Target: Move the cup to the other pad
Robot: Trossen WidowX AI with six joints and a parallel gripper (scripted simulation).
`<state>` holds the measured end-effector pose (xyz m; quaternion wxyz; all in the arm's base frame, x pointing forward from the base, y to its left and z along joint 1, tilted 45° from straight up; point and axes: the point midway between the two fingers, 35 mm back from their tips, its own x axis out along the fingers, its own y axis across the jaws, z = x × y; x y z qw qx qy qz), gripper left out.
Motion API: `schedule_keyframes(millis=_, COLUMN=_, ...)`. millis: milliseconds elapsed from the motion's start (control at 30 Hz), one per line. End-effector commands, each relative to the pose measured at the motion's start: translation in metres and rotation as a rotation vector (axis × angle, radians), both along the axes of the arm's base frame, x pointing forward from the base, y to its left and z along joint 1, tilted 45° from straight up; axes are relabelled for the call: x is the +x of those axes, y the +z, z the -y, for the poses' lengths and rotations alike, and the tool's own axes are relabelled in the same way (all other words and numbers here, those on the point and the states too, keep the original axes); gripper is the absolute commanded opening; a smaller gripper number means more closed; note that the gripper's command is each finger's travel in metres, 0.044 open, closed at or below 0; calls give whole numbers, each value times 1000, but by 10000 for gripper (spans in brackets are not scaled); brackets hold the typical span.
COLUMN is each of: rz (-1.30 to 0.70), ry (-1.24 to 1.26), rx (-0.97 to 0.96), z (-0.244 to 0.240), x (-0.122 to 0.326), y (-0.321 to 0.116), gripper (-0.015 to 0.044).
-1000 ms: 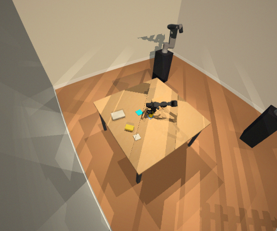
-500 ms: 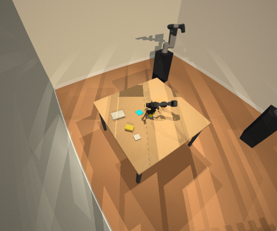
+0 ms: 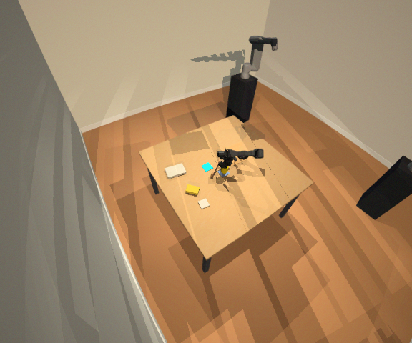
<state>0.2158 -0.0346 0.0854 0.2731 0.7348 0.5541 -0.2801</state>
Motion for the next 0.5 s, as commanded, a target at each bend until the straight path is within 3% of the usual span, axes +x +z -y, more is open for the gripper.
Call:
schedule_keyframes(millis=0, rz=3, ry=2, rx=-6, z=10, x=-1, y=9, gripper=0)
schedule_keyframes(millis=467, rz=1, ry=1, rx=0, z=36, x=-11, y=36, gripper=0)
